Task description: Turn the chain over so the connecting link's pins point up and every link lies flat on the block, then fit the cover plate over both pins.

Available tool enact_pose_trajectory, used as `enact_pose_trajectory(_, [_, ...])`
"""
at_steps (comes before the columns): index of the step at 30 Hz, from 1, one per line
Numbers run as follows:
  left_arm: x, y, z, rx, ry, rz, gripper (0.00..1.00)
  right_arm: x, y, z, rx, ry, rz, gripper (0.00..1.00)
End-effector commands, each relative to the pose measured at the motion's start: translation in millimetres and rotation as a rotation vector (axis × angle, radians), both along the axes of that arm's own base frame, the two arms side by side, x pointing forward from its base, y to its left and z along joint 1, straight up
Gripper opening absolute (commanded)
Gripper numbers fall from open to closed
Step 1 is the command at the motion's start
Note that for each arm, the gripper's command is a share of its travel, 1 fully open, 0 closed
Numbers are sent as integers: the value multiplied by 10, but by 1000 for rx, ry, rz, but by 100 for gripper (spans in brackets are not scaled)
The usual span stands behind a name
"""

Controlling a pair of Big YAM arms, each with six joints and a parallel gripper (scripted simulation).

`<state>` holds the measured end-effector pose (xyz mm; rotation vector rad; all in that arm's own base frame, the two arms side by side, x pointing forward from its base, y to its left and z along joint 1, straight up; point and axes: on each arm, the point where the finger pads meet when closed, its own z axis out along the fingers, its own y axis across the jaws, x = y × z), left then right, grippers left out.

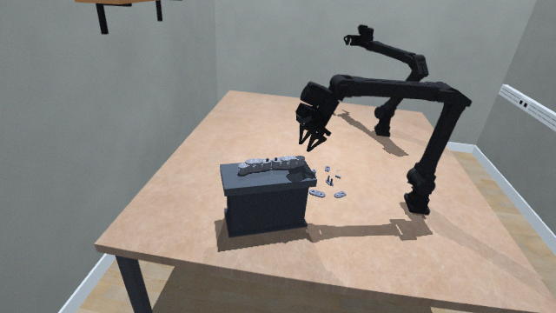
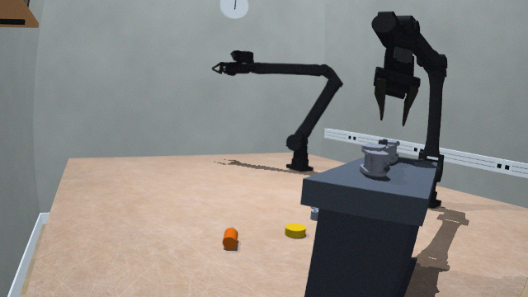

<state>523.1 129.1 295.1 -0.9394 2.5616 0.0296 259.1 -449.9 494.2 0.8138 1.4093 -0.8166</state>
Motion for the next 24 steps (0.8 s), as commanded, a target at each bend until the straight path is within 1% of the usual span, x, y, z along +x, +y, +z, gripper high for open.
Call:
enact_pose_trajectory(1, [-303,-162,29,-25,-74,93,49,46,5,441,-56,-32,5,100])
enact_pose_trajectory(3, [-303,-162,29,-25,-74,93,49,46,5,441,-56,-32,5,100])
enact_pose_trajectory(6, [-693,-290,-148,-51,-80,149,49,46,5,441,-56,-32,5,100])
enact_pose_trajectory(7, [-642,-359,-762,-75,103,134,49,46,5,441,-56,-32,5,100])
enact_pose_trajectory(8, [-557,-345,-825,-68,91,112,49,46,5,441,-56,-32,5,100])
enact_pose_trajectory(9, [-627,-420,-809,-62,59,85,49,46,5,441,-56,-32,5,100])
enact_pose_trajectory(10, [-729,-444,-485,-56,-14,83,49,46,5,441,-56,-32,5,100])
enact_pose_trajectory(11, [-737,-550,-921,-75,74,71,49,46,5,441,-56,-32,5,100])
enact_pose_trajectory(12, [-789,-617,-1049,-83,96,66,49,46,5,441,-56,-32,5,100])
enact_pose_trajectory(14, [-878,-722,-1198,-99,117,61,49,46,5,441,-56,-32,5,100])
enact_pose_trajectory(18, [-1146,-965,-1654,-126,204,40,49,46,5,441,-56,-32,5,100])
enact_pose_trajectory(20, [-1146,-965,-1654,-126,204,40,49,46,5,441,-56,-32,5,100])
enact_pose_trajectory(21, [-1164,-1008,-1705,-132,211,36,49,46,5,441,-56,-32,5,100])
enact_pose_trajectory(22, [-1298,-1066,-1829,-136,239,27,49,46,5,441,-56,-32,5,100])
enact_pose_trajectory(24, [-1476,-1175,-2067,-146,291,18,49,46,5,441,-56,-32,5,100])
